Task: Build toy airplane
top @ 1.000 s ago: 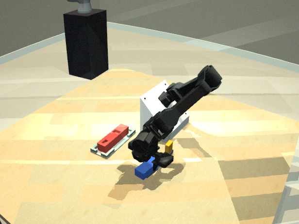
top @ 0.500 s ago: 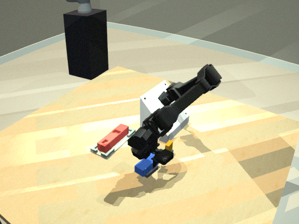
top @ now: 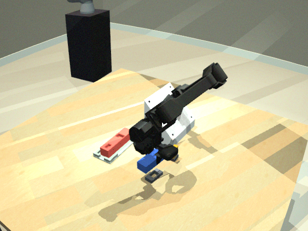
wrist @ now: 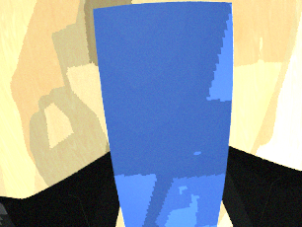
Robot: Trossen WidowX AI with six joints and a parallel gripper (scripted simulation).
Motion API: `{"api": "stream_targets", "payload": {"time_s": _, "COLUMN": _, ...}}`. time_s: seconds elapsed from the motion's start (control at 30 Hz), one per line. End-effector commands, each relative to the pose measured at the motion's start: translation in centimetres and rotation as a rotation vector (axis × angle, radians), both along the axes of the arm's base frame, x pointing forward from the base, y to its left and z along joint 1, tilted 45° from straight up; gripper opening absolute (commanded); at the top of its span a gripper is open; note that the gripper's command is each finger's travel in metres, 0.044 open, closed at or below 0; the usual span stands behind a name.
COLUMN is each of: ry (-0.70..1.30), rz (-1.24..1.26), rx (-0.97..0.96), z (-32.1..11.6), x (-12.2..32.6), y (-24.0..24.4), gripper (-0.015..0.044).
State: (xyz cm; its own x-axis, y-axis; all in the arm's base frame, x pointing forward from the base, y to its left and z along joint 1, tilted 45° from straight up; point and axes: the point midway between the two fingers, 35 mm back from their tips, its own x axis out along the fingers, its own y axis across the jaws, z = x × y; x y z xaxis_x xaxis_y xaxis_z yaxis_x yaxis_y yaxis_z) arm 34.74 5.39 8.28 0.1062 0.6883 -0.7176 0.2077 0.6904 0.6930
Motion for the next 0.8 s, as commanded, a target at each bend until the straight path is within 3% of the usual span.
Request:
{"api": "stream_targets", "payload": {"time_s": 0.0, "ry": -0.017, "rz": -0.003, "rx": -0.003, "z": 1.4, "x": 0.0, "y": -1.1, "gripper": 0.0000}}
{"api": "stream_targets", "payload": {"time_s": 0.47, "ry": -0.018, "rz": -0.009, "rx": 0.003, "z": 4.6, "x": -1.1, "y": -4.0, "gripper": 0.0000}}
{"api": "stream_targets", "payload": {"time_s": 0.77, "ry": -0.004, "rz": -0.020, "rx": 0.003, "z": 4.3, "x": -1.2, "y": -4.6, "gripper": 0.0000}}
